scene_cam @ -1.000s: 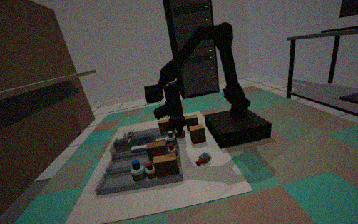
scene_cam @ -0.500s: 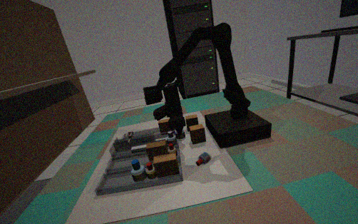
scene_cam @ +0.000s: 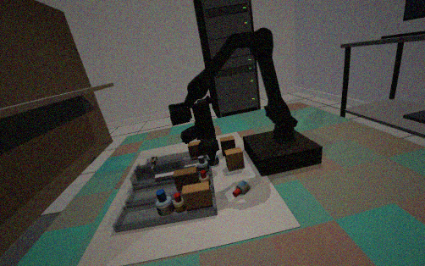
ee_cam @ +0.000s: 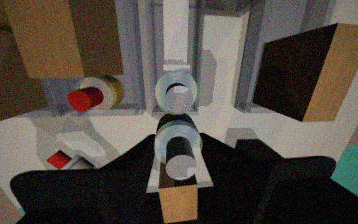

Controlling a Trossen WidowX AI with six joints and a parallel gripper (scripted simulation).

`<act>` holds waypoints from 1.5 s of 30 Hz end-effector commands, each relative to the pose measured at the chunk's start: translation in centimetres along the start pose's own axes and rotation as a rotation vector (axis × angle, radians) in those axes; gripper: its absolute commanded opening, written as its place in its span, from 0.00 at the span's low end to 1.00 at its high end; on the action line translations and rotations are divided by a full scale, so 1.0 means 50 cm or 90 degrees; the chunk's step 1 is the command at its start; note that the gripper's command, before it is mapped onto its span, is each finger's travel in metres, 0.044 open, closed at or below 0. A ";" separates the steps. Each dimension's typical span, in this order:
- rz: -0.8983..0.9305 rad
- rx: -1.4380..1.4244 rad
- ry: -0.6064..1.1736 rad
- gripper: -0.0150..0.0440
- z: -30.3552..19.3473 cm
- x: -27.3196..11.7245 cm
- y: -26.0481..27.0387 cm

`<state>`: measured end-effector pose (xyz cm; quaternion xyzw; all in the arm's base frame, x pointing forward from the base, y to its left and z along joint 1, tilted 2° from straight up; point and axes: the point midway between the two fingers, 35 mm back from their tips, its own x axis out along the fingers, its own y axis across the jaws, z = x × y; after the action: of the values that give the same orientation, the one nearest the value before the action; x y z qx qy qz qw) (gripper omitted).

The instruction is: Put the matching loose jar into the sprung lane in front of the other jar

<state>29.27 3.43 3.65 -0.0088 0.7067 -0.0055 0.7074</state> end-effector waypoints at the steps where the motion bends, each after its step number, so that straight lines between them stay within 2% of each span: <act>1: -0.001 -0.002 -0.014 0.25 0.018 -0.003 0.000; 45: -0.001 -0.002 -0.015 0.25 0.054 -0.004 0.000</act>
<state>31.11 3.45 3.69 -0.0087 0.7065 -0.0055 0.7076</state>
